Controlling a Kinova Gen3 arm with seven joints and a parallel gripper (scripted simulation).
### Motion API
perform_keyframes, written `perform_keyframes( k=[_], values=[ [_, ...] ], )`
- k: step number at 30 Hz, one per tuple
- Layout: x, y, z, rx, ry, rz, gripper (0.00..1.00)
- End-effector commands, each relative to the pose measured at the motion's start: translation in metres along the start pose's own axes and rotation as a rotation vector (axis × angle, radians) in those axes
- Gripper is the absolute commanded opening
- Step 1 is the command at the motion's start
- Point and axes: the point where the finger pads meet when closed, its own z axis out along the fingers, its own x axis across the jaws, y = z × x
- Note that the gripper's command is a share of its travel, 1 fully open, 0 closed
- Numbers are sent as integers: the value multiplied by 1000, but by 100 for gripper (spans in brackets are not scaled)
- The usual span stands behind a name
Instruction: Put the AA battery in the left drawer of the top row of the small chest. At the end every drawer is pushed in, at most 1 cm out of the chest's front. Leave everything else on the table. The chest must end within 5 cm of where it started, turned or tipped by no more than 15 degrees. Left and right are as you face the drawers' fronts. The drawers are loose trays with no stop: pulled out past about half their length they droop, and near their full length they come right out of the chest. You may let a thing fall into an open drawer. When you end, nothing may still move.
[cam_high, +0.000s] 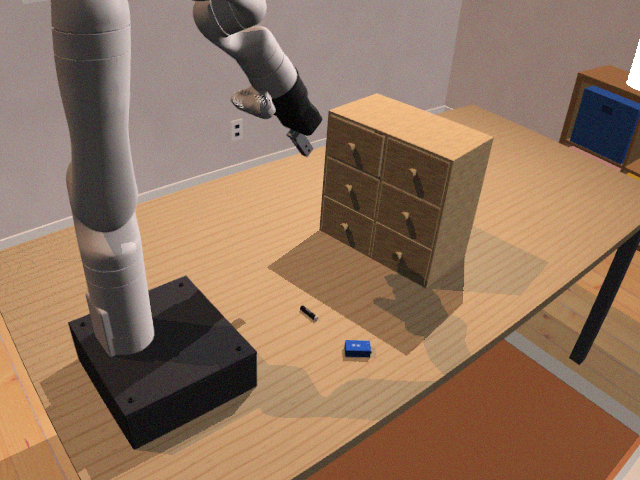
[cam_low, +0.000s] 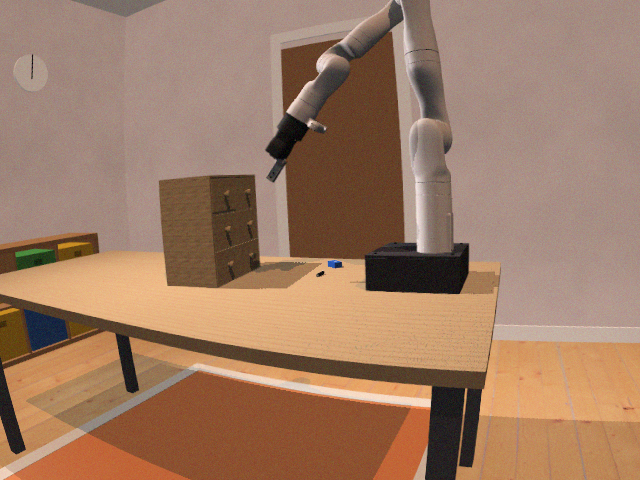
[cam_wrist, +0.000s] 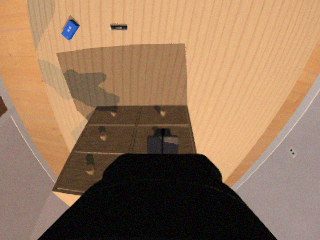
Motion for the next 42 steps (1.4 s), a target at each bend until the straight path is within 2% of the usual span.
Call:
perform_keyframes(
  k=[1,13,42],
  values=[
    [-4,4,-3,15,5,-1,0],
    [-4,4,-11,59,5,2,0],
    [-4,5,-46,284,3,2,0]
  ],
)
